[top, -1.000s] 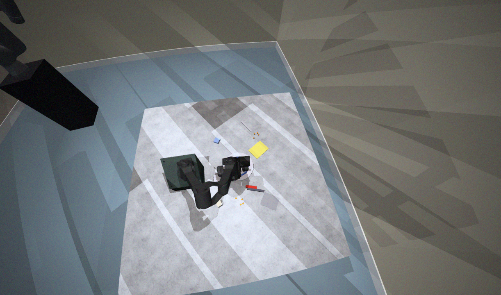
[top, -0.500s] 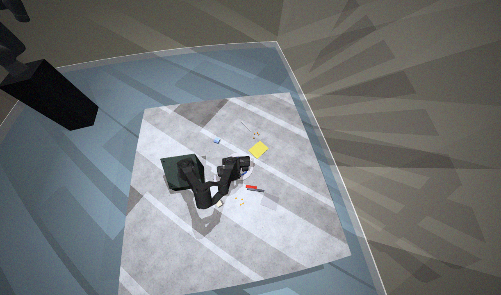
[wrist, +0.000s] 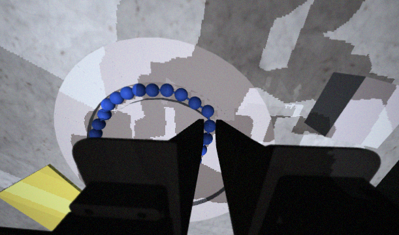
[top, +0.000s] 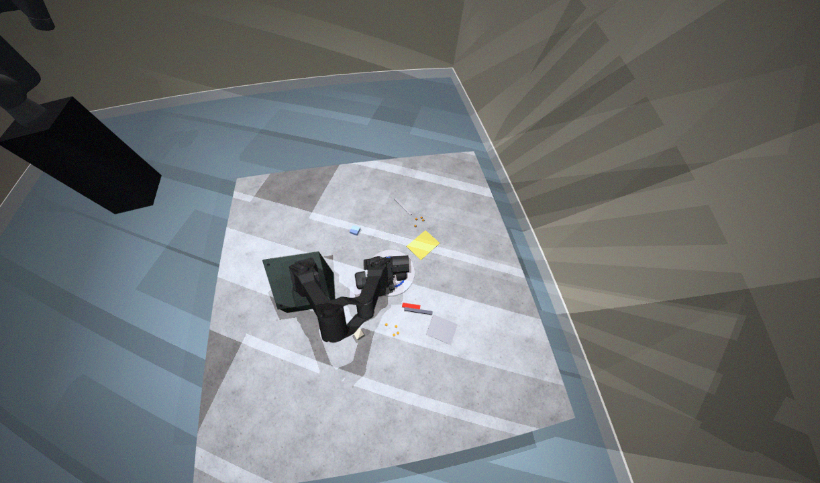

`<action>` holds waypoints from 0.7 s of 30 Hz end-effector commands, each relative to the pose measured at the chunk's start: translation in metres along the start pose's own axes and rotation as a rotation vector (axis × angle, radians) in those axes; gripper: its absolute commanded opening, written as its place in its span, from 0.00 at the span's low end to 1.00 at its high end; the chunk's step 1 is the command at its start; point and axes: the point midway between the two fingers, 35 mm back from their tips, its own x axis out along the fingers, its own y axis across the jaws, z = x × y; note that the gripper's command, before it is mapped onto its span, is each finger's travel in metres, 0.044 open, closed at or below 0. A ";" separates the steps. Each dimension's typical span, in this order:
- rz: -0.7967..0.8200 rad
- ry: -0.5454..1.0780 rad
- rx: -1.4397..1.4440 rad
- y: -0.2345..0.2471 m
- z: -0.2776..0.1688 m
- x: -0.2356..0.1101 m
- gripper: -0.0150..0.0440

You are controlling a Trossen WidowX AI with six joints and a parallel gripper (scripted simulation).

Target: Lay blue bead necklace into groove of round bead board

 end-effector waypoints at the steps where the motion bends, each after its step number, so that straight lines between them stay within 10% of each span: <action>1: -0.001 -0.001 -0.002 0.000 0.000 -0.002 0.25; 21: -0.005 -0.004 -0.007 -0.008 0.003 0.002 0.25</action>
